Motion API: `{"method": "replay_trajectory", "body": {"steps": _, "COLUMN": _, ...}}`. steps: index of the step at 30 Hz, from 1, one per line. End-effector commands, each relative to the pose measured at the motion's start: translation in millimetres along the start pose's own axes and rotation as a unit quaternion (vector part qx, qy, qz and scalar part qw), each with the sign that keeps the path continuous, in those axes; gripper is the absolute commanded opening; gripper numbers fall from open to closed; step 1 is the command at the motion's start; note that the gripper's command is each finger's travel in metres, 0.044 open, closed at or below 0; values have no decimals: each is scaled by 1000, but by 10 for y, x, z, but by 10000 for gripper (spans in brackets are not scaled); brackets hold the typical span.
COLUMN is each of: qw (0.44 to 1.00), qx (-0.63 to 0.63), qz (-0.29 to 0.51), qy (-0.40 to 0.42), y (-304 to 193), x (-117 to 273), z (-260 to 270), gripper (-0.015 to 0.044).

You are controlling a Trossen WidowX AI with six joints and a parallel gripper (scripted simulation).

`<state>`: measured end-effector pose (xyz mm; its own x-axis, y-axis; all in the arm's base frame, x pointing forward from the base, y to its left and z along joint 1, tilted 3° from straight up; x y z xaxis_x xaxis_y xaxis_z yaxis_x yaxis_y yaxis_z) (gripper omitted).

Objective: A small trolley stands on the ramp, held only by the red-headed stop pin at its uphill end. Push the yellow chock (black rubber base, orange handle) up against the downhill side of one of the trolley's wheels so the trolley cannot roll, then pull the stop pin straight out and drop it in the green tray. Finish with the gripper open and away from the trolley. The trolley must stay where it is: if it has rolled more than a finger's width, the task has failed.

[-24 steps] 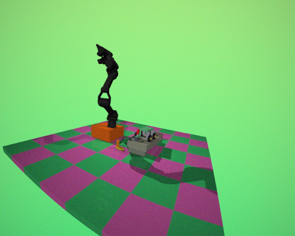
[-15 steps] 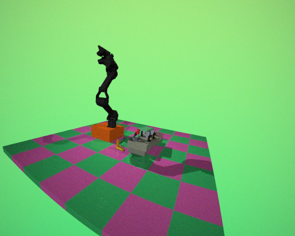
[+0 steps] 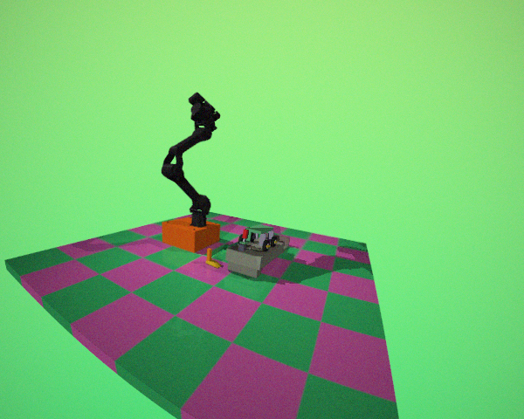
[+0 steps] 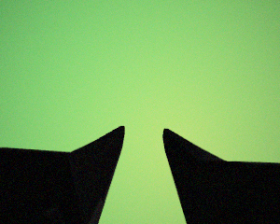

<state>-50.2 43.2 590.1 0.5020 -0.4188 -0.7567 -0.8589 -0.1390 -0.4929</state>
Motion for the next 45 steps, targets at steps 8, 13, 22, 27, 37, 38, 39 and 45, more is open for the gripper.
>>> {"method": "replay_trajectory", "body": {"steps": 8, "qw": 972, "qx": 43, "qz": 131, "qy": 192, "y": -545, "x": 184, "z": 983, "gripper": 190}}
{"method": "replay_trajectory", "body": {"steps": 13, "qw": 945, "qx": 60, "qz": 187, "qy": 261, "y": -802, "x": 404, "z": 1291, "gripper": 190}}
{"method": "replay_trajectory", "body": {"steps": 22, "qw": 868, "qx": 78, "qz": 300, "qy": 387, "y": -1284, "x": 1033, "z": 1723, "gripper": 190}}
{"method": "replay_trajectory", "body": {"steps": 27, "qw": 809, "qx": 83, "qz": 367, "qy": 451, "y": -1524, "x": 1500, "z": 1859, "gripper": 190}}
{"method": "replay_trajectory", "body": {"steps": 37, "qw": 666, "qx": 77, "qz": 494, "qy": 554, "y": -1822, "x": 2562, "z": 1871, "gripper": 190}}
{"method": "replay_trajectory", "body": {"steps": 38, "qw": 650, "qx": 75, "qz": 506, "qy": 562, "y": -1835, "x": 2672, "z": 1855, "gripper": 190}}
{"method": "replay_trajectory", "body": {"steps": 39, "qw": 634, "qx": 73, "qz": 518, "qy": 570, "y": -1844, "x": 2782, "z": 1836, "gripper": 190}}
{"method": "replay_trajectory", "body": {"steps": 45, "qw": 533, "qx": 54, "qz": 587, "qy": 607, "y": -1826, "x": 3432, "z": 1670, "gripper": 190}}
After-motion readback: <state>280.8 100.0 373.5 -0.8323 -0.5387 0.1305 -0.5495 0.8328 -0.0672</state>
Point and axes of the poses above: the point midway between the two fingers, 35 mm back from their tips, its own x axis back along the fingers, its own z axis across the jaws, y = z × x, the point moved 5 cm from there along x, back along the fingers, and after that the axes turned 13 degrees about -x, right-handed, at the moved point
